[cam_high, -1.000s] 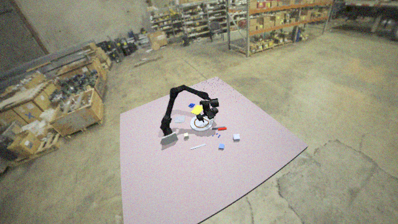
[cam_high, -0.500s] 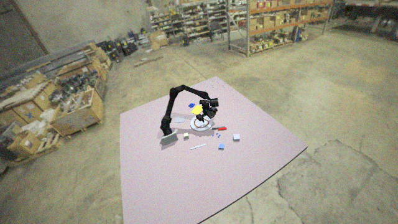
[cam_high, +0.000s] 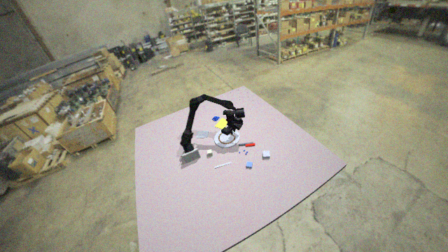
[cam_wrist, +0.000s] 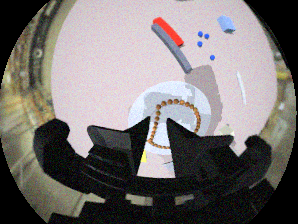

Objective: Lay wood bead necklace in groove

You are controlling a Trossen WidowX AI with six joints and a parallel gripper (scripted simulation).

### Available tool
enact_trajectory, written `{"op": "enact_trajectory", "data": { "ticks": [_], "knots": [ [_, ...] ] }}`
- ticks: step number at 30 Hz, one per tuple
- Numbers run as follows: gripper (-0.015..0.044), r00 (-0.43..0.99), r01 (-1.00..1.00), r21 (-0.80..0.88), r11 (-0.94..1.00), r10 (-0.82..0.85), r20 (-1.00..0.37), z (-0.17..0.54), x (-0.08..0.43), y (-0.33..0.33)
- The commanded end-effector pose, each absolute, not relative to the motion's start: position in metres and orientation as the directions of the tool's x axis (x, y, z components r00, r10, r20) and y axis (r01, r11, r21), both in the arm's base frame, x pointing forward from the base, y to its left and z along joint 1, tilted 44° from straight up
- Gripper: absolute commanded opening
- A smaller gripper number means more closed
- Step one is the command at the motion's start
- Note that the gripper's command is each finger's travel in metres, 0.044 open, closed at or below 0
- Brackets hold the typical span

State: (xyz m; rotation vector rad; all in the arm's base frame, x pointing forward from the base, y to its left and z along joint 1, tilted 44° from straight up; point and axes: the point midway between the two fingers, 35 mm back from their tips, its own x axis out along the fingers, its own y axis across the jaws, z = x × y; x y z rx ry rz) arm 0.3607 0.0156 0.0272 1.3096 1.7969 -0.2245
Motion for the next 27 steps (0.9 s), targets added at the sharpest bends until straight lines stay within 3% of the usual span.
{"op": "enact_trajectory", "data": {
  "ticks": [1, 25, 27],
  "knots": [
    [0.012, -0.059, 0.841, 0.332, 0.426, 0.683, -0.728, 0.028, 0.361, 0.014],
    [0.012, -0.067, 0.842, 0.327, 0.43, 0.684, -0.726, 0.005, 0.357, 0.037],
    [0.0067, -0.066, 0.839, 0.329, 0.434, 0.68, -0.73, 0.007, 0.358, 0.035]
  ]
}}
